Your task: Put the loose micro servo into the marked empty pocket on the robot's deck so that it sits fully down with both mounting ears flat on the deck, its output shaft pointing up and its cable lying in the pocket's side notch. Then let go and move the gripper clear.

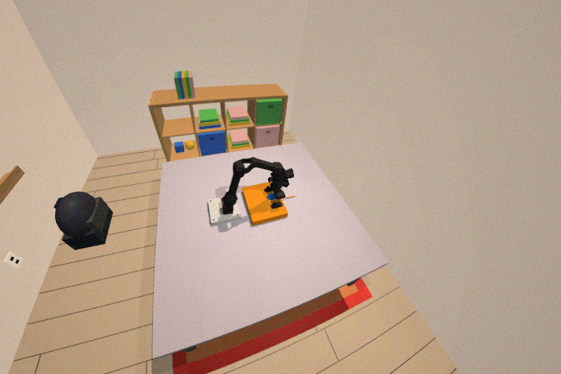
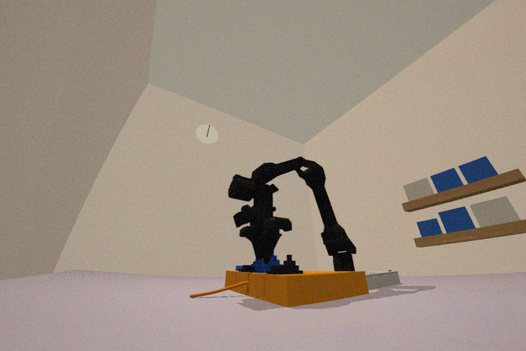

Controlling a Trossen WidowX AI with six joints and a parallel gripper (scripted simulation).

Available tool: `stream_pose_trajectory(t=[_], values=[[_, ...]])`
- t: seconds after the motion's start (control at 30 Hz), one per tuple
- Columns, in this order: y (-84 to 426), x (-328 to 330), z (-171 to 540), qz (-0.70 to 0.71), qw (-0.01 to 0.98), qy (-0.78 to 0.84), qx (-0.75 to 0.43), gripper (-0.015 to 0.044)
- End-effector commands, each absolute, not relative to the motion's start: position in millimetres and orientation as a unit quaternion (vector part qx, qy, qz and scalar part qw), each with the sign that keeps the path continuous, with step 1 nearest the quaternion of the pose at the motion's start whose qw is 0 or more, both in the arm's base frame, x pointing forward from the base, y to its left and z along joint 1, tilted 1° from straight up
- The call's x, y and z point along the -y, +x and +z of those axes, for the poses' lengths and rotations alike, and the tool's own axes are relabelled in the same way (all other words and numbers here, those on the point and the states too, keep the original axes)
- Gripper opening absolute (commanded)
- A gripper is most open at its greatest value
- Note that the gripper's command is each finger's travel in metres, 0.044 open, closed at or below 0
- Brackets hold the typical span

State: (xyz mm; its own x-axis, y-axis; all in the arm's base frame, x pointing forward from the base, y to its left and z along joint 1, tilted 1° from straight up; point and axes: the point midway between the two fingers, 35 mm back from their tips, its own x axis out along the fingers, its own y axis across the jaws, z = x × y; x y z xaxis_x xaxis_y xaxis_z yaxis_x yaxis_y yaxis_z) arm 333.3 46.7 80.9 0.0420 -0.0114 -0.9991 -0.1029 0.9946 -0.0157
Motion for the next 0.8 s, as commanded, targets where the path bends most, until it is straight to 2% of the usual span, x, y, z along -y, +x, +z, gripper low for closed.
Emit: stream_pose_trajectory(t=[0.0, 0.5, 0.73, 0.77], values=[[333, -47, 77, 0.033, 0.720, -0.043, -0.691, 0.0000], [334, -47, 65, 0.033, 0.720, -0.043, -0.691, 0.0000], [334, -47, 67, 0.033, 0.720, -0.043, -0.691, 0.0184], [334, -47, 67, 0.033, 0.720, -0.043, -0.691, 0.0187]])
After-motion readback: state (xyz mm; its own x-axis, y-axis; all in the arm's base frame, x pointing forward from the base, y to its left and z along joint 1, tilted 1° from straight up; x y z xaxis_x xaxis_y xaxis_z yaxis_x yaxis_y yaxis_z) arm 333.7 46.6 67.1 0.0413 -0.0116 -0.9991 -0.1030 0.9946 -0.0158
